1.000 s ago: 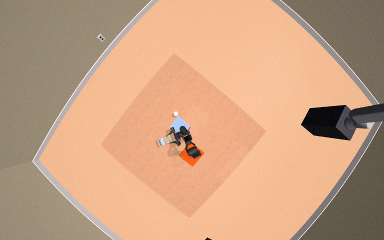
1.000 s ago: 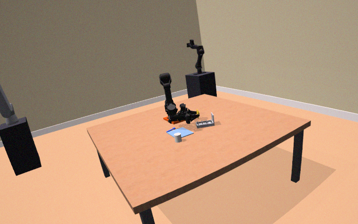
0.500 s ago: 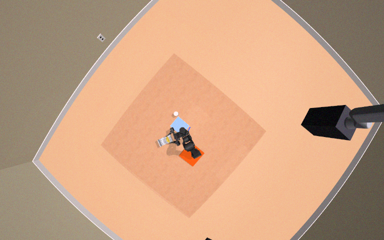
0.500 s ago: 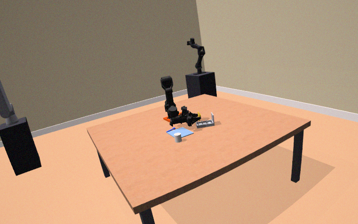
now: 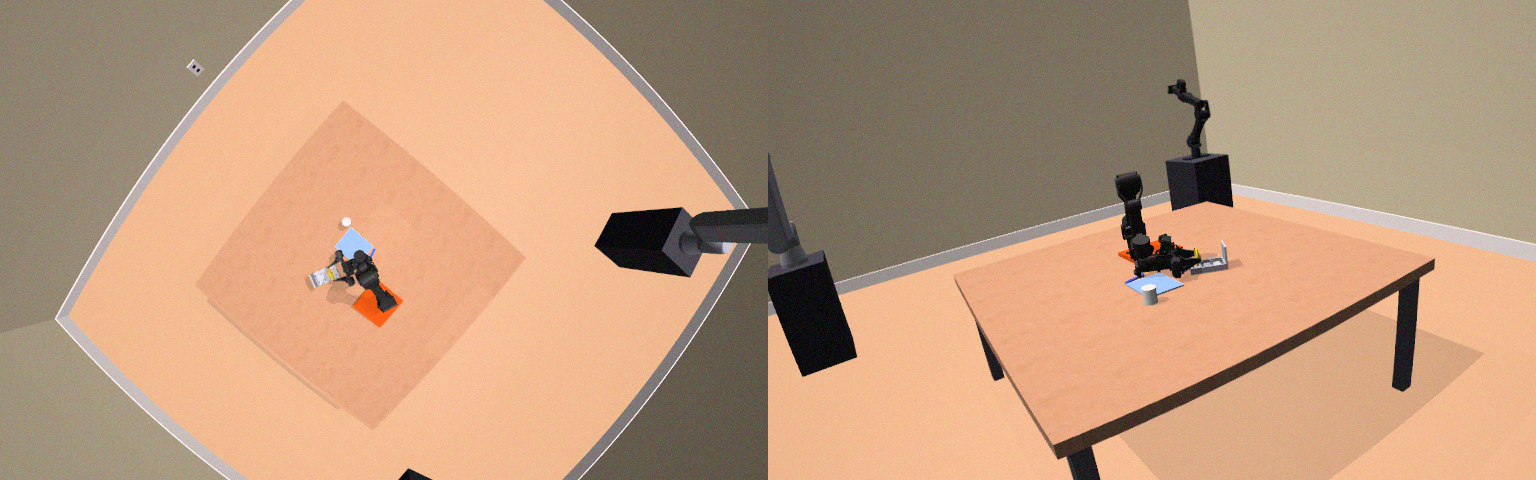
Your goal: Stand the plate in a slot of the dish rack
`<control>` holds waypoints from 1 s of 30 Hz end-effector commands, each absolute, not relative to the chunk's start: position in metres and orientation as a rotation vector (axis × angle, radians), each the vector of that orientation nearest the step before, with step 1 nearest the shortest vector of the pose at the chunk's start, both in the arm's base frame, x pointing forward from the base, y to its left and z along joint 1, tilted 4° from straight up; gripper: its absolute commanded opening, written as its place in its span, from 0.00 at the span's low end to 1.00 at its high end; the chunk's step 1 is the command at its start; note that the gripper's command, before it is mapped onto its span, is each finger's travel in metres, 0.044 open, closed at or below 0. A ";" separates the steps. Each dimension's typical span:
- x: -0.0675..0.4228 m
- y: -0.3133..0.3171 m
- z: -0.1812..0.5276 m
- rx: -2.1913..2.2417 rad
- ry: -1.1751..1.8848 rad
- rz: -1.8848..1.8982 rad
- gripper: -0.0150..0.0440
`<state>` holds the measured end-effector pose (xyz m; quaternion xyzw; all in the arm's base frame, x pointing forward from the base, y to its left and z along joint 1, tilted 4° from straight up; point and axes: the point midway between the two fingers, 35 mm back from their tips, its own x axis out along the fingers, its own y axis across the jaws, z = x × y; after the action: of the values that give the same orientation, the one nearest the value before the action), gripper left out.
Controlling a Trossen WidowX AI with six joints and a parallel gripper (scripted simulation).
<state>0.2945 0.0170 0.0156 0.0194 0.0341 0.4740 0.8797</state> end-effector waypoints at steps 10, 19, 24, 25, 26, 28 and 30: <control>0.295 0.017 0.017 0.035 0.068 0.988 0.34; 0.295 0.017 0.017 0.035 0.068 0.988 0.74; 0.295 0.017 0.017 0.035 0.068 0.988 0.93; 0.295 0.017 0.017 0.035 0.068 0.988 0.93; 0.295 0.017 0.017 0.035 0.068 0.988 0.93; 0.295 0.017 0.017 0.035 0.068 0.988 0.93; 0.295 0.017 0.019 0.035 0.067 0.988 0.93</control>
<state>0.2951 0.0167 0.0175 0.0169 0.0324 0.4740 0.8798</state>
